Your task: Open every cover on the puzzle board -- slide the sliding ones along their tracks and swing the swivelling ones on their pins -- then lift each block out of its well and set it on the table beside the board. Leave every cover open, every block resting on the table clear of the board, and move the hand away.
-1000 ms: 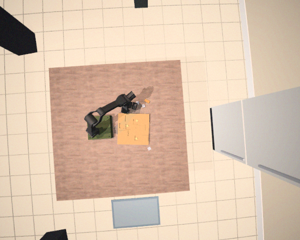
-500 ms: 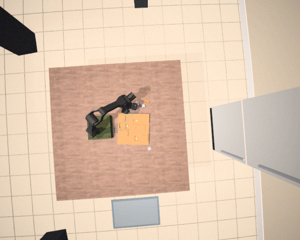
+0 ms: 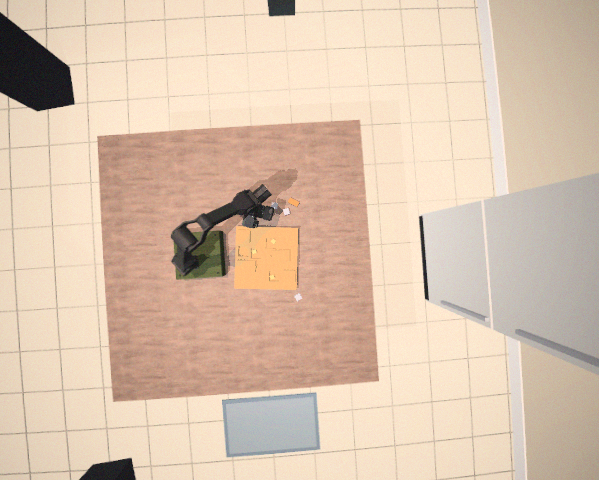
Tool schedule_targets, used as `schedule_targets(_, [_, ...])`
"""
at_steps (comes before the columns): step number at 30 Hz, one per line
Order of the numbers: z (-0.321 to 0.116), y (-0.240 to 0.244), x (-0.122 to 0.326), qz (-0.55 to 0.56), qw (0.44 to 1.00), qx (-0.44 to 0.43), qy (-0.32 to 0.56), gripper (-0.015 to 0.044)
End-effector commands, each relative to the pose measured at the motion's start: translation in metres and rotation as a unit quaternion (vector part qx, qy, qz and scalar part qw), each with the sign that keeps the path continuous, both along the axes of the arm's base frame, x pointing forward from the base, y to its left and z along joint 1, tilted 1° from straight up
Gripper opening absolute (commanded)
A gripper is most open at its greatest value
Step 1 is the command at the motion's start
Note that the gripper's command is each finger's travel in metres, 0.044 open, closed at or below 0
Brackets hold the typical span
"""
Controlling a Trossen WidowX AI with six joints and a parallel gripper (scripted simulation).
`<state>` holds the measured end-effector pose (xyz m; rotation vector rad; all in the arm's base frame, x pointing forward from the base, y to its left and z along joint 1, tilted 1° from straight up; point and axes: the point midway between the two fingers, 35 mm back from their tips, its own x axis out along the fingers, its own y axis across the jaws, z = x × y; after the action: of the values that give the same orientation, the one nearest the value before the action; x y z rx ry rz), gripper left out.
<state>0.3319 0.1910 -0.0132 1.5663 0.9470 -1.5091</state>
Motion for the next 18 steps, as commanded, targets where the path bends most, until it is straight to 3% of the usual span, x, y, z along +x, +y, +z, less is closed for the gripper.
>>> schedule_targets(1, [0.0, 0.0, 0.0, 0.0, 1.0, 0.0, 0.0, 0.0211])
schedule_targets(10, [0.002, 0.0, 0.0, 0.0, 1.0, 0.0, 0.0, 0.044])
schedule_targets(18, [0.026, 0.001, 0.001, -0.001, 1.0, -0.001, 0.001, 0.044])
